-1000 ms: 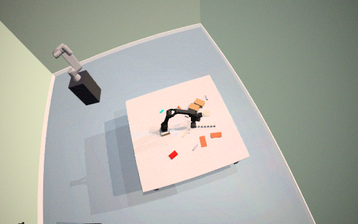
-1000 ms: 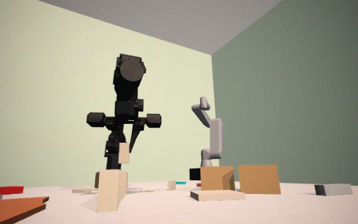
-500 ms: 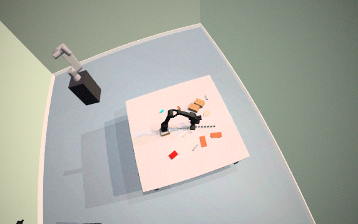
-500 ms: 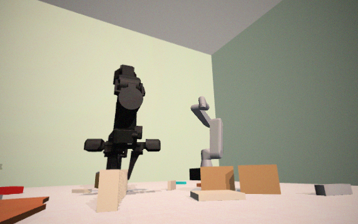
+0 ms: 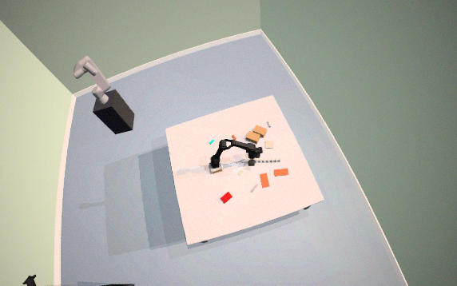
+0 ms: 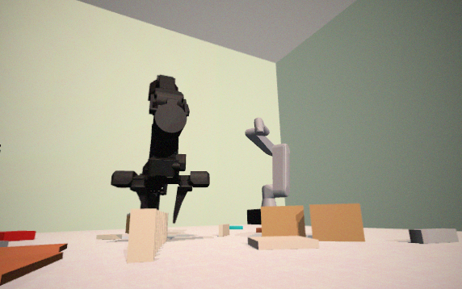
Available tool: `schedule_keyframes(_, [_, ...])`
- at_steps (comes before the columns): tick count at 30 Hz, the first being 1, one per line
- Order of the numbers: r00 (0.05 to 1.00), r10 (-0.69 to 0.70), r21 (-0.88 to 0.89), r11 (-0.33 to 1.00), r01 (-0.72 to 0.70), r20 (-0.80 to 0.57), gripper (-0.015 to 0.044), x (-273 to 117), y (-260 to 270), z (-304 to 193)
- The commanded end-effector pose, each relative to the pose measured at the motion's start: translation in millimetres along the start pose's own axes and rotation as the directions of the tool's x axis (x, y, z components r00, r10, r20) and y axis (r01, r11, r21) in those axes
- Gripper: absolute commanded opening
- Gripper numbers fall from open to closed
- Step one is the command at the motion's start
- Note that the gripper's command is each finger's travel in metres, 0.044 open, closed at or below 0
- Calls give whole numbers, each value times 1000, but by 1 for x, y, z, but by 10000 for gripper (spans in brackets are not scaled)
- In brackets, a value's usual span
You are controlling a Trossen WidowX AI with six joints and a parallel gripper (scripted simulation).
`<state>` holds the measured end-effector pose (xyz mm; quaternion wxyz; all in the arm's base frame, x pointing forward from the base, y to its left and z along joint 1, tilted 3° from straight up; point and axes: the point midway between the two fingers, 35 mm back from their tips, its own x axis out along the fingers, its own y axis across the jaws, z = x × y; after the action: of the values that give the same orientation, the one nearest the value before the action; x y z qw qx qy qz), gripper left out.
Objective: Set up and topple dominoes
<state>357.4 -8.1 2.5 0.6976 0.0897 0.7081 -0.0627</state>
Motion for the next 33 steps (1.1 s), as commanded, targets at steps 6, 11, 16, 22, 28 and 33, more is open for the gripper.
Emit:
schedule_keyframes(6, [1000, 1, 4, 1000, -1, -1, 440, 1, 0, 0])
schedule_keyframes(11, [1000, 1, 3, 1000, -1, -1, 440, -22, 1, 4])
schedule_keyframes(16, [1000, 0, 1, 1000, 0, 0, 440, -105, 1, 5])
schedule_keyframes(22, [1000, -1, 0, 1000, 1, 0, 440, -129, 0, 0])
schedule_keyframes(28, [1000, -1, -39, 999, 1, 0, 440, -126, -6, -2])
schedule_keyframes(33, [1000, -5, -328, 945, 4, -2, 440, -102, -45, -26])
